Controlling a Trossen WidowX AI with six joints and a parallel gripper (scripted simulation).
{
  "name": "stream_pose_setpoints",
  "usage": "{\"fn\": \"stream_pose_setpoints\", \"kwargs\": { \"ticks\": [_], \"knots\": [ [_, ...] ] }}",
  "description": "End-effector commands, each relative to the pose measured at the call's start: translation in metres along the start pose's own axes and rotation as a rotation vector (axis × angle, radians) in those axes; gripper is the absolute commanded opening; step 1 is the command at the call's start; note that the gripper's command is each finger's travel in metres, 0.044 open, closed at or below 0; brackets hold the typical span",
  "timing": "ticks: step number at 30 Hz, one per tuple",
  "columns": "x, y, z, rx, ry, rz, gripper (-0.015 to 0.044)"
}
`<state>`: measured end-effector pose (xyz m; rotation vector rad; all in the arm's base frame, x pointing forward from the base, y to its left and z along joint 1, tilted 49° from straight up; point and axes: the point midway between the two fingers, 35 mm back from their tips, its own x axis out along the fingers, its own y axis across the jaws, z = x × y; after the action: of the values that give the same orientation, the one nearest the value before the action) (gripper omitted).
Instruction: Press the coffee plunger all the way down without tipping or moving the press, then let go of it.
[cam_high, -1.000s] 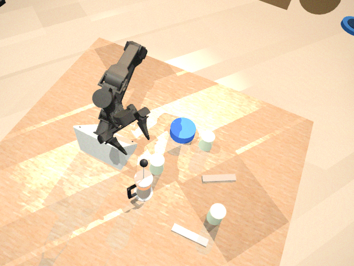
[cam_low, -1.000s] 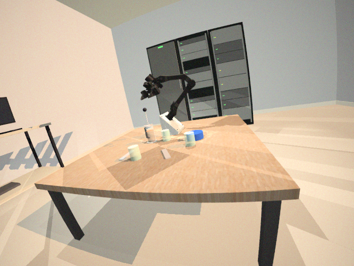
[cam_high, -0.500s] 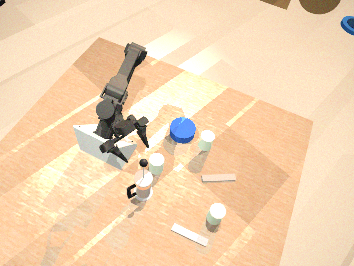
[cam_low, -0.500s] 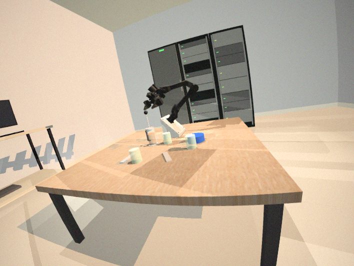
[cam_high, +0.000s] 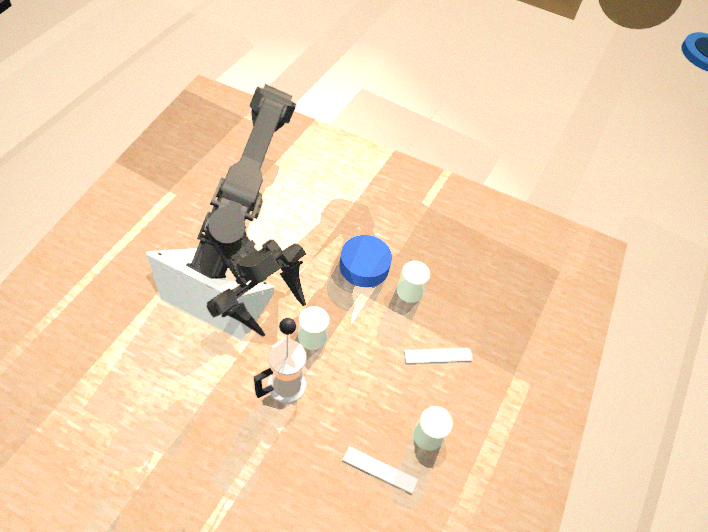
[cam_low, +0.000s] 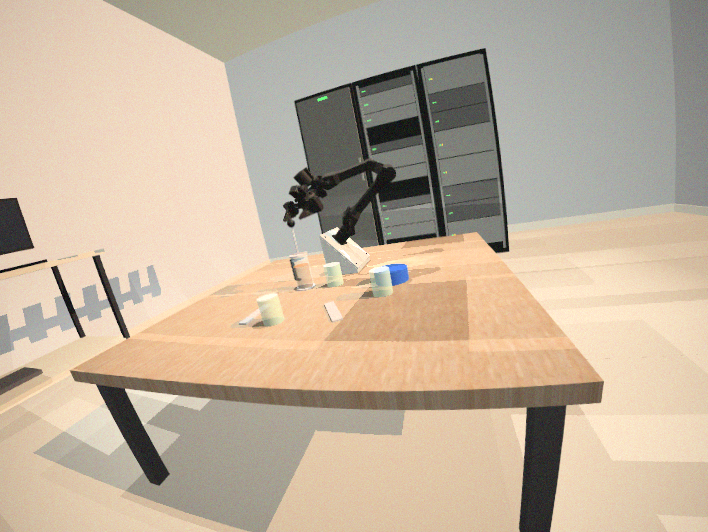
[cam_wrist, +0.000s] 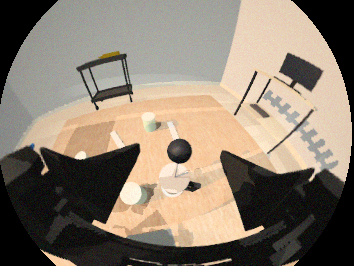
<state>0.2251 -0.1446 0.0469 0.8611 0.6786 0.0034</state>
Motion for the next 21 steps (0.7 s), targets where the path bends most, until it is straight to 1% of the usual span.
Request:
{"fn": "stream_pose_setpoints", "kwargs": {
  "ticks": [1,10,21],
  "knots": [
    [0.006,-0.001,-0.002,0.008,0.004,-0.002,0.0440],
    [0.018,0.001,-0.002,0.008,0.001,0.002,0.0440],
    [0.018,0.001,-0.002,0.008,0.001,0.002,0.0151]
  ]
}}
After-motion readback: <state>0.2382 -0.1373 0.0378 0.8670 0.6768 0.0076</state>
